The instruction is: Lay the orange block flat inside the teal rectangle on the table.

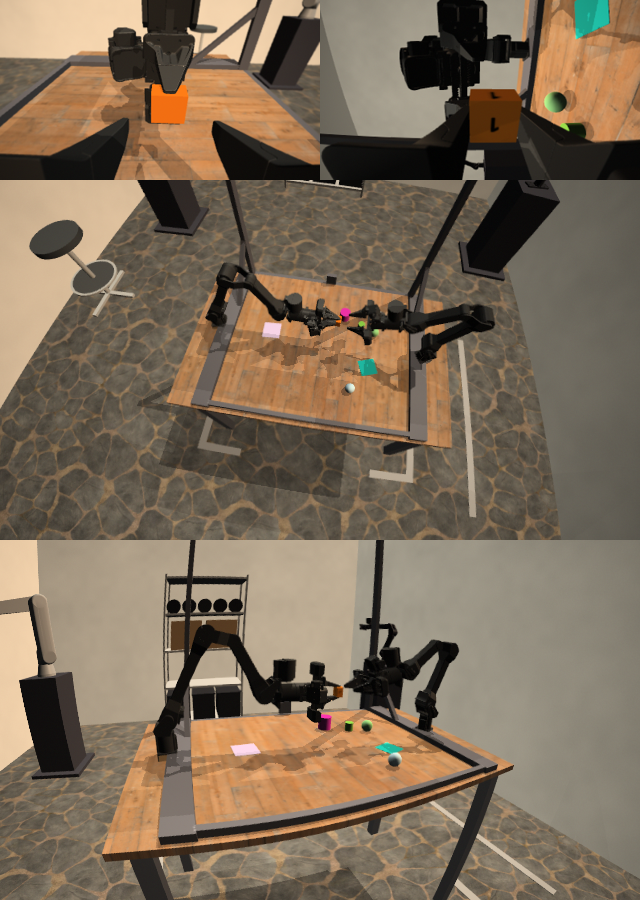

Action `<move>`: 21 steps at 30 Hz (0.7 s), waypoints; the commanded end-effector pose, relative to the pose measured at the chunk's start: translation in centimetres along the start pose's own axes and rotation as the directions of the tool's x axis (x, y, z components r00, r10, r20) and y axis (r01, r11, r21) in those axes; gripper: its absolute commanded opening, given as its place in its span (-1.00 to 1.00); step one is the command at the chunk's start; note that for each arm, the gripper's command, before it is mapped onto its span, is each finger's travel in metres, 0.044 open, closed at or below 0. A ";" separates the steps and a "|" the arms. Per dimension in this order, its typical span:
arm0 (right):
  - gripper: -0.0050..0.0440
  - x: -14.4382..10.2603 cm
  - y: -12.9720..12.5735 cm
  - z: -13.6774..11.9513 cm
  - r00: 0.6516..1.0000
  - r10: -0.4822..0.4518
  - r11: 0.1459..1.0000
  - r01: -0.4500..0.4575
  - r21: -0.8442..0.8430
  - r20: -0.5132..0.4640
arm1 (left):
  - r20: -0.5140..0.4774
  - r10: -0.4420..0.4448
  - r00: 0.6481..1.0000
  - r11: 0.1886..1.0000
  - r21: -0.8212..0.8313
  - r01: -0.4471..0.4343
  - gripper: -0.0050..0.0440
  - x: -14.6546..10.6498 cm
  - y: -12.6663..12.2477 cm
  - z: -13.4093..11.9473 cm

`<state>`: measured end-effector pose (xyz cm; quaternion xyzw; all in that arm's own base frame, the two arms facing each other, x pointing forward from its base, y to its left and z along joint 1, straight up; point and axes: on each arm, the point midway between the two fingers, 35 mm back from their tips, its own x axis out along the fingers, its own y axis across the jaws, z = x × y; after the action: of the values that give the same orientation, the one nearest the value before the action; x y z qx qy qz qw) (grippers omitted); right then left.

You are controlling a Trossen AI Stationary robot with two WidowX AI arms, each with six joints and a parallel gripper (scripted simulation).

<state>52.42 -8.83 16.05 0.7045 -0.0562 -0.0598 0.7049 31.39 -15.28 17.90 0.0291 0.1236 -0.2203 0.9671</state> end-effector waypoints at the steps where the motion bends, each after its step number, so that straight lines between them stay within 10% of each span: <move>1: -1.00 0.1 1.6 0.0 0.999 0.035 0.999 -0.035 0.001 0.003 | 0.027 -0.002 1.000 1.000 -0.002 0.002 0.43 0.8 0.0 1.2; 21: -1.00 0.1 1.6 0.0 0.999 0.035 0.999 -0.035 0.001 0.003 | 0.029 -0.002 1.000 1.000 -0.002 0.002 0.43 4.5 0.0 1.2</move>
<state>52.42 -8.83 16.05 0.7045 -0.0562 -0.0598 0.7049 34.95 -17.02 16.87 0.0290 0.1233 -0.2202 0.9672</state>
